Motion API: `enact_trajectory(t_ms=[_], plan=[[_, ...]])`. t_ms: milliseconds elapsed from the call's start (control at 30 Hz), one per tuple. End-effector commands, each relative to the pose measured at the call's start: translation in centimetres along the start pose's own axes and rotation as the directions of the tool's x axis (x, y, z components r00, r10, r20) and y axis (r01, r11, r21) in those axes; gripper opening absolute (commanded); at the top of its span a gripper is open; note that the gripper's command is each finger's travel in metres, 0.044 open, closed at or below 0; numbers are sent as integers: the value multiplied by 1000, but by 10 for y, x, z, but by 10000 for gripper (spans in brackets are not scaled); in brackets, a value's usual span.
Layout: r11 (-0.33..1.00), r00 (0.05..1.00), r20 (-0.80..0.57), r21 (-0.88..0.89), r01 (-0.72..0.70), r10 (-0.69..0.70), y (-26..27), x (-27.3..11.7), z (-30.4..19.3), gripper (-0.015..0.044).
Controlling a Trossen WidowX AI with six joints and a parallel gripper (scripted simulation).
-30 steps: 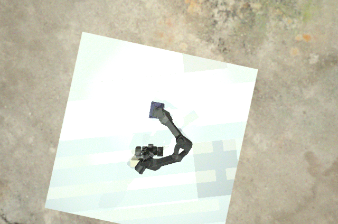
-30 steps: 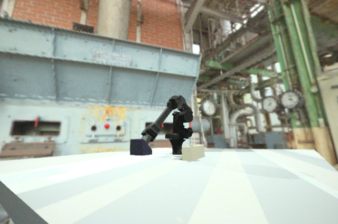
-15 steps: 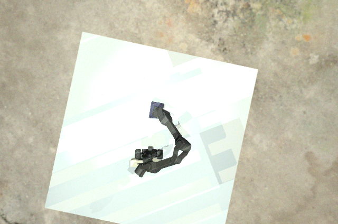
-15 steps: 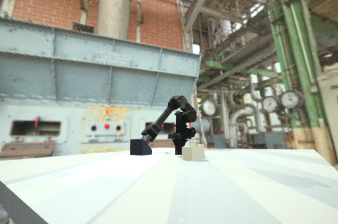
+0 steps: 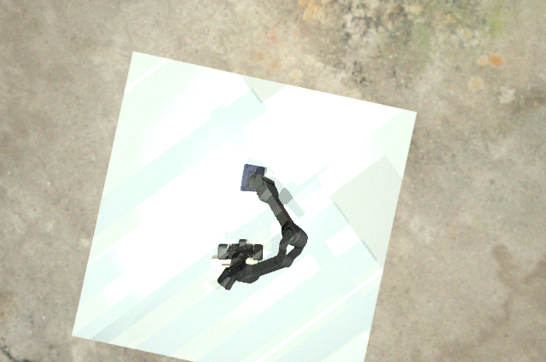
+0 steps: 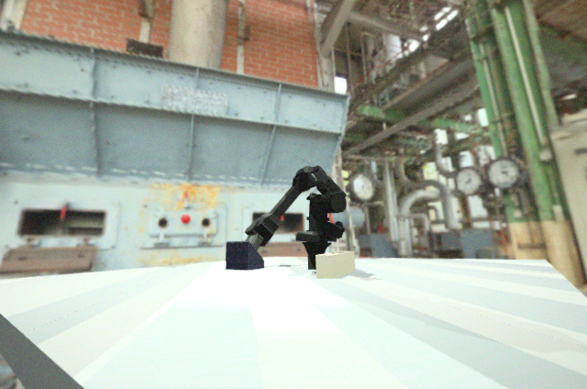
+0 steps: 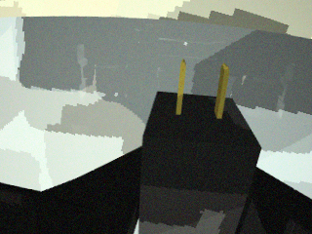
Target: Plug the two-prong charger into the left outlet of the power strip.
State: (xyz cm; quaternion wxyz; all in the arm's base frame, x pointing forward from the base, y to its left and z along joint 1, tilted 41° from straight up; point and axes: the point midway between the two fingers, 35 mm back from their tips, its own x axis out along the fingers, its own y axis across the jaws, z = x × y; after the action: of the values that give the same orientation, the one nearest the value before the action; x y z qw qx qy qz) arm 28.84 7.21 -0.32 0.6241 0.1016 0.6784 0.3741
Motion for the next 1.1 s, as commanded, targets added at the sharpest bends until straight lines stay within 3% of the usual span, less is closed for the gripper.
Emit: enact_trajectory(t_ms=[0, 1067], plan=[[1000, 1000, 2, 6, -5, 5, 1, 0, 2, 0], [1000, 1000, 3, 6, -5, 5, 2, -1, 6, 0]])
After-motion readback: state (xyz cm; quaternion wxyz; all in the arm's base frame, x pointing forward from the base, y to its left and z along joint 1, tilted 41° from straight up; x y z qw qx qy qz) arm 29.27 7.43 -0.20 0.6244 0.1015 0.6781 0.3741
